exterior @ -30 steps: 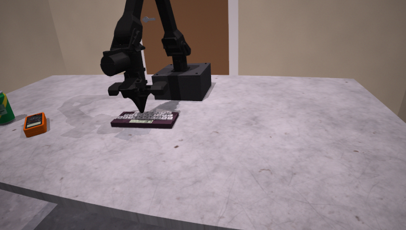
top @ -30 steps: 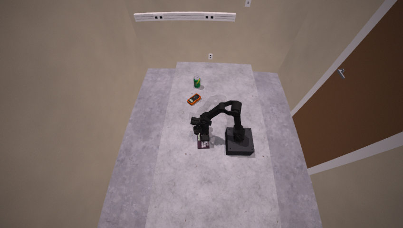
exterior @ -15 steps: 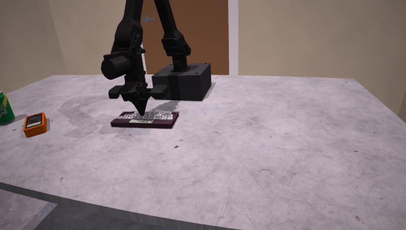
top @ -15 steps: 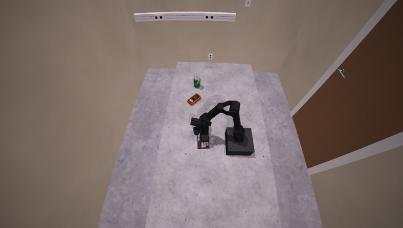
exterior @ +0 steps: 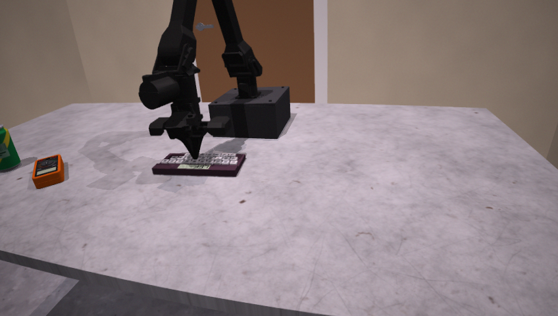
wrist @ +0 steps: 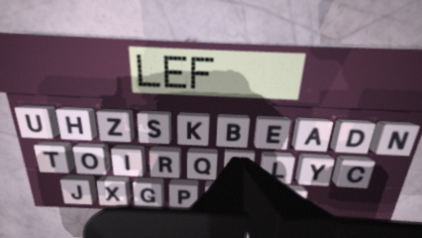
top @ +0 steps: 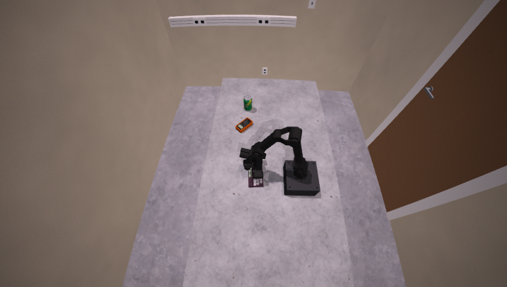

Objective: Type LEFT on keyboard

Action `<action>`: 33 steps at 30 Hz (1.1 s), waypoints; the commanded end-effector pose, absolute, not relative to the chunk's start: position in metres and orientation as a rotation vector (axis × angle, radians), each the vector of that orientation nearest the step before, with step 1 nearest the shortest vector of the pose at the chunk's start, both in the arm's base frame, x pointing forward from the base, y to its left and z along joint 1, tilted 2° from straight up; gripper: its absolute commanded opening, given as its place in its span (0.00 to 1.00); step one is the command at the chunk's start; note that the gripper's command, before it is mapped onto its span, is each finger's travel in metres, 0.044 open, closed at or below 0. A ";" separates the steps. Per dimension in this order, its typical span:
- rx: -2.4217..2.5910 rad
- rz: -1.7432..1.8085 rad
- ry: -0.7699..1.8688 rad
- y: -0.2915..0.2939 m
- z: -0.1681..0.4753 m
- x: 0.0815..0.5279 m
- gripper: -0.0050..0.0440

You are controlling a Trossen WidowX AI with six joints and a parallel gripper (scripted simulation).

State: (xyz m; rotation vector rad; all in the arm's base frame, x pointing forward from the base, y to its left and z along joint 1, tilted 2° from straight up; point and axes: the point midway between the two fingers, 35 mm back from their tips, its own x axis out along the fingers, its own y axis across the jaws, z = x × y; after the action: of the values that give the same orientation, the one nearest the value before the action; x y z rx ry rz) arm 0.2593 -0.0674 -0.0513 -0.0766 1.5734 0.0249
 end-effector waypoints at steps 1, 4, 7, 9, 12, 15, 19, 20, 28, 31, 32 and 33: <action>-0.075 0.023 1.572 -0.068 -0.053 0.259 0.00; -0.075 0.023 1.572 -0.068 -0.053 0.259 0.00; -0.077 0.021 1.561 -0.069 -0.050 0.261 0.00; -0.077 0.021 1.561 -0.069 -0.050 0.261 0.00; -0.077 0.021 1.561 -0.069 -0.050 0.261 0.00; -0.079 0.020 1.556 -0.069 -0.049 0.263 0.00; -0.082 0.015 1.537 -0.070 -0.038 0.269 0.00; -0.082 0.015 1.537 -0.070 -0.038 0.269 0.00; -0.081 0.015 1.536 -0.068 -0.009 0.268 0.00; -0.080 0.015 1.538 -0.066 -0.011 0.267 0.00; -0.078 0.018 1.549 -0.061 -0.014 0.264 0.00; -0.078 0.019 1.548 -0.055 -0.015 0.264 0.00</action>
State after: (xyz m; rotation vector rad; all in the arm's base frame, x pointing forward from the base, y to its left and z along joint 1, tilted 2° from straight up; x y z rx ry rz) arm 0.2613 -0.0653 -0.0195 -0.0735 1.5655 0.0186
